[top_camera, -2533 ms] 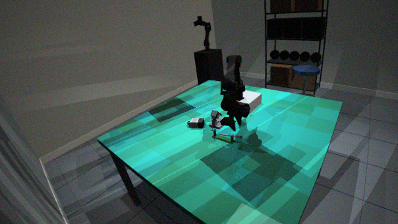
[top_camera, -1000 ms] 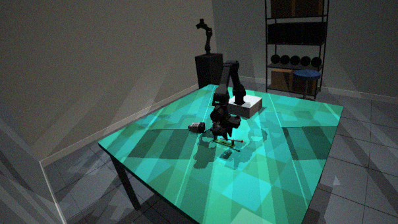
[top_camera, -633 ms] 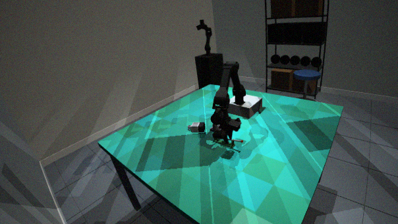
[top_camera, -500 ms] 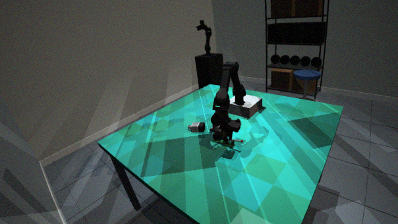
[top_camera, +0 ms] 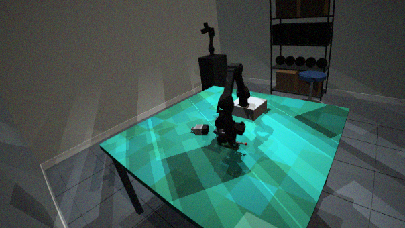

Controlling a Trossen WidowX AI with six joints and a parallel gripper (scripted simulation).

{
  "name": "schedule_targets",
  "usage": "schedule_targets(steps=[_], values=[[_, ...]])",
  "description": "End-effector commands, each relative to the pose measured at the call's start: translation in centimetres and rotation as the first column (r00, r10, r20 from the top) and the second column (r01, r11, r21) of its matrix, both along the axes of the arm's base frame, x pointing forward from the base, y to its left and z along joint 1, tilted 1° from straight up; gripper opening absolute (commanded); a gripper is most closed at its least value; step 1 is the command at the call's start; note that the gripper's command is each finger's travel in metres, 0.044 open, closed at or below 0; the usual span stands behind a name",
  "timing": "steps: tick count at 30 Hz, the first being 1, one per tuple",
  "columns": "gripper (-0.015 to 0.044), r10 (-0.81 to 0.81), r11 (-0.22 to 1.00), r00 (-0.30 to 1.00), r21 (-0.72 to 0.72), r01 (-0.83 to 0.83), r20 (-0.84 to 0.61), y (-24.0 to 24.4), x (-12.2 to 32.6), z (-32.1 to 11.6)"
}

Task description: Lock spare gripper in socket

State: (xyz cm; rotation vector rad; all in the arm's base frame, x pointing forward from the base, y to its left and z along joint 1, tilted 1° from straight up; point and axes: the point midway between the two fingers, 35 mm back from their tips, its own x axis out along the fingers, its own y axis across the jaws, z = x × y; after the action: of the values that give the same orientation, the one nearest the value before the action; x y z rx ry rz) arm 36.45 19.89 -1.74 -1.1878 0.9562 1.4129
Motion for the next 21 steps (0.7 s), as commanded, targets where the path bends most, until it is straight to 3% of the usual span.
schedule_targets(steps=[1, 5, 21], values=[[0.0023, -0.001, 1.0, 1.0, -0.005, 0.001, 0.0, -0.1, 0.0, -0.1], [0.0, -0.001, 1.0, 1.0, -0.005, 0.001, 0.0, -0.1, 0.0, -0.1], [0.0, 0.0, 1.0, 1.0, -0.005, 0.0, -0.011, -0.2, -0.3, 1.7]])
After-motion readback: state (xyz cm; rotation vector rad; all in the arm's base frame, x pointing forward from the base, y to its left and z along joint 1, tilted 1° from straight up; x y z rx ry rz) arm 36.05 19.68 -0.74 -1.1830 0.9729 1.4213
